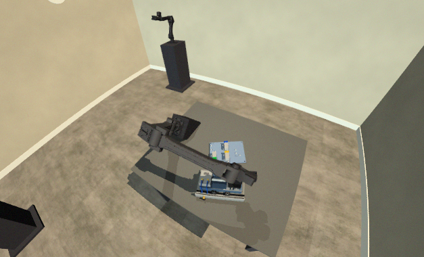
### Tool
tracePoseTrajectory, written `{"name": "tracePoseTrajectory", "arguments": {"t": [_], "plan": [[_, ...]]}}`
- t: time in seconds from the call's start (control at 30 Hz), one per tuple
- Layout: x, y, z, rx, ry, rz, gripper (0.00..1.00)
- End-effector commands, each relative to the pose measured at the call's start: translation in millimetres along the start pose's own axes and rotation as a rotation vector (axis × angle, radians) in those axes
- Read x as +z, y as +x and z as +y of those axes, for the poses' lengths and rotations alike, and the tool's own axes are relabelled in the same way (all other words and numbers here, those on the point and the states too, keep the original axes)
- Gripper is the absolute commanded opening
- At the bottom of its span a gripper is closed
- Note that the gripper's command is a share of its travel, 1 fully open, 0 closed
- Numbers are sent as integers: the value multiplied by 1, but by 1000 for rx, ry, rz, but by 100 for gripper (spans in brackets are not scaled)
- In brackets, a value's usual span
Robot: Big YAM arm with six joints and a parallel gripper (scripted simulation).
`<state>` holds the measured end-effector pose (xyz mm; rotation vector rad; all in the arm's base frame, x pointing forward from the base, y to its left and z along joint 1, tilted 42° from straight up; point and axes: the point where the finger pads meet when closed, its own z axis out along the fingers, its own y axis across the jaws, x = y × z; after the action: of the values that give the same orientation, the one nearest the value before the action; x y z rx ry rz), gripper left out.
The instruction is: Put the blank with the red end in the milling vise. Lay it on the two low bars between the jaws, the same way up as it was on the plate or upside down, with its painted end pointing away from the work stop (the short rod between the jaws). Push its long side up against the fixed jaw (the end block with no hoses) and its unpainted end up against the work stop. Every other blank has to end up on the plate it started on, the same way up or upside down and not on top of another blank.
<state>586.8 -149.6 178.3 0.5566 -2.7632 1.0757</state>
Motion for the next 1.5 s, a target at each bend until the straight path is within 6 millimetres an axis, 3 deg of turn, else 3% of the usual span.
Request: {"name": "tracePoseTrajectory", "arguments": {"t": [0.0,1.47], "plan": [[3,-9,1,9,3,-10,0],[-1,-12,-4,17,8,-19,0]]}}
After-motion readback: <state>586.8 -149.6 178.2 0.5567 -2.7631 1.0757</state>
